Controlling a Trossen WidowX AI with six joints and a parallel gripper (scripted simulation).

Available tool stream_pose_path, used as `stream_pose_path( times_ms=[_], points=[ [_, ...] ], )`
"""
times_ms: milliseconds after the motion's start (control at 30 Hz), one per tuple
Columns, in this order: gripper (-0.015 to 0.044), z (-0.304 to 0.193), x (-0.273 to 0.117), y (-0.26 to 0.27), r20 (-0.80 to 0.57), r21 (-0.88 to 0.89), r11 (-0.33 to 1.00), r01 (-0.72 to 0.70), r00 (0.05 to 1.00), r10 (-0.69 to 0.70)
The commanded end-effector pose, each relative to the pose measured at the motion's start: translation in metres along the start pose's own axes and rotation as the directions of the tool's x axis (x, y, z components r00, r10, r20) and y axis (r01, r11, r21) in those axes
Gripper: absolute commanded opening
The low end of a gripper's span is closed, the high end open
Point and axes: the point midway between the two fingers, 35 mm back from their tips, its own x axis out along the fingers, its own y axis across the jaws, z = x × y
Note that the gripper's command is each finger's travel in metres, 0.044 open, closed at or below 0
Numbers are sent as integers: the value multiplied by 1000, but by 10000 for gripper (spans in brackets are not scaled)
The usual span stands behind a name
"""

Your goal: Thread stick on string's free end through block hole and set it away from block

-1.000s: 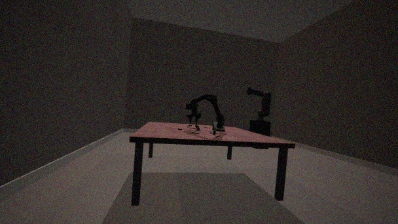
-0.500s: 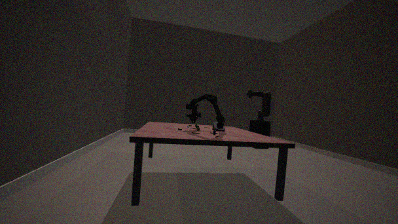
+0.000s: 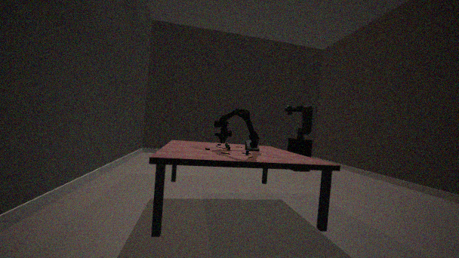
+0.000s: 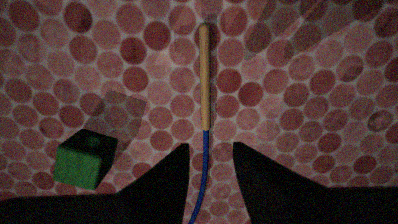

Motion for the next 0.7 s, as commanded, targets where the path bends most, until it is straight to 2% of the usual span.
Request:
stream_pose_path(
  times_ms=[0, 667],
  points=[
    [123, 0, 8, 1, 6, 6, 1000, 1, 1000, -1],
    [123, 1, 40, 1, 7, 5, 1000, 2, 1000, -2]
  ],
)
